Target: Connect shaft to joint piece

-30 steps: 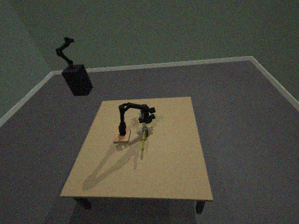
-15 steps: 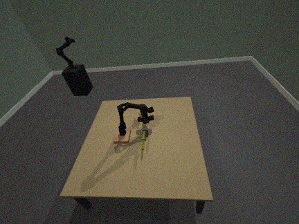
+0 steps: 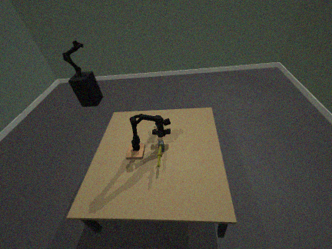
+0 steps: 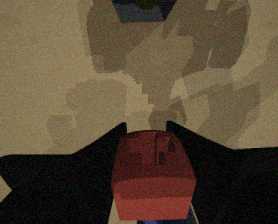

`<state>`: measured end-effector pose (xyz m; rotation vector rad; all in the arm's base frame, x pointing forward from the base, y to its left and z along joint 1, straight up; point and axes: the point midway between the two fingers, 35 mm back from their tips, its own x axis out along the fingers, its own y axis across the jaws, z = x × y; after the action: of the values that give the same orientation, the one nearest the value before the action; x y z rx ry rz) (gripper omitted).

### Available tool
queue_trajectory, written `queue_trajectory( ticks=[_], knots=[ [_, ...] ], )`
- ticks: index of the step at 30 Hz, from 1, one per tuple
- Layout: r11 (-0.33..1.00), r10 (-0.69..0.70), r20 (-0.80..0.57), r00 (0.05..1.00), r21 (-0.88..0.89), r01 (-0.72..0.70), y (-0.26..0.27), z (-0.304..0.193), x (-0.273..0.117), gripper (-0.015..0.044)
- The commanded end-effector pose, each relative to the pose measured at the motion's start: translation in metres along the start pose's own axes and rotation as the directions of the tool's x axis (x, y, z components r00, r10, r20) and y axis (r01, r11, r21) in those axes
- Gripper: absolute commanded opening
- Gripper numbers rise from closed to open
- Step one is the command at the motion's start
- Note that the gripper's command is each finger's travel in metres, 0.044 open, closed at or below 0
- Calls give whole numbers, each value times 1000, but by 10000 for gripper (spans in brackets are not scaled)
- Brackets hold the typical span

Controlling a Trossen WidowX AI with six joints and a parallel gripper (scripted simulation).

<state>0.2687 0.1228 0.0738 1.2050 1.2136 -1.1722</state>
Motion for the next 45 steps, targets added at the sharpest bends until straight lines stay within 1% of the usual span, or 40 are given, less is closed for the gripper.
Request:
queue_trajectory(
  ticks=[1, 9, 14, 15, 17, 28, 39, 43, 45],
  knots=[
    [1000, 0, 0, 1000, 0, 0, 0, 0, 0, 0],
    [1000, 0, 0, 1000, 0, 0, 0, 0, 0, 0],
    [1000, 0, 0, 1000, 0, 0, 0, 0, 0, 131],
    [1000, 0, 0, 1000, 0, 0, 0, 0, 0, 147],
    [1000, 0, 0, 1000, 0, 0, 0, 0, 0, 147],
    [1000, 0, 0, 1000, 0, 0, 0, 0, 0, 436],
    [1000, 0, -5, 1000, 0, 0, 0, 0, -1, 440],
    [1000, 11, -92, 996, -3, -11, -1, 1, -25, 440],
    [1000, 14, -110, 994, -4, -14, -1, 2, -30, 440]
  ],
)
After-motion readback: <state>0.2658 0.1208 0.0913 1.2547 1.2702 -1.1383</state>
